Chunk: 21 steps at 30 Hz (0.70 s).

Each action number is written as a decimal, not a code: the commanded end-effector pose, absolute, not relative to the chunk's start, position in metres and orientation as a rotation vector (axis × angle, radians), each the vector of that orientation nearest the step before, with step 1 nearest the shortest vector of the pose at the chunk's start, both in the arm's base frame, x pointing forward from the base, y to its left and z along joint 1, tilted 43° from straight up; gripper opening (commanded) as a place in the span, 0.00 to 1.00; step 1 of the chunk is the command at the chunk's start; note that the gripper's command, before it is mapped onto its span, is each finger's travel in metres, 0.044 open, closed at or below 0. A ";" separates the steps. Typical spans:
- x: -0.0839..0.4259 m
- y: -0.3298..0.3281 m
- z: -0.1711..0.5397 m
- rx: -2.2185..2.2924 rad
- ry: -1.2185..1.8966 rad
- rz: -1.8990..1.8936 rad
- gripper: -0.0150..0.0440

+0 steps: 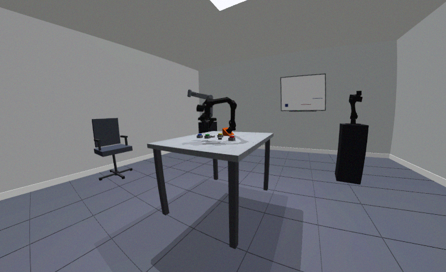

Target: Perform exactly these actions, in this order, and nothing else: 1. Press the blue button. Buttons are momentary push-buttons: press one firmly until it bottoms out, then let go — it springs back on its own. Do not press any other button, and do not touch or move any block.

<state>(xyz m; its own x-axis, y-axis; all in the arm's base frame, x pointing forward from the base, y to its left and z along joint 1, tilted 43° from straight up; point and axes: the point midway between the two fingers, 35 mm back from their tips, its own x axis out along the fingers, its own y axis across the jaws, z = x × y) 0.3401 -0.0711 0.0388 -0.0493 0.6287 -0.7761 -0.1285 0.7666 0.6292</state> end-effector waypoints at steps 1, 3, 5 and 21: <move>0.330 -0.024 0.090 0.443 1.510 0.647 0.91; 0.322 -0.003 0.115 0.446 1.506 0.649 0.93; 0.311 0.019 0.139 0.451 1.502 0.653 0.93; 0.225 0.100 0.227 0.489 1.493 0.704 0.93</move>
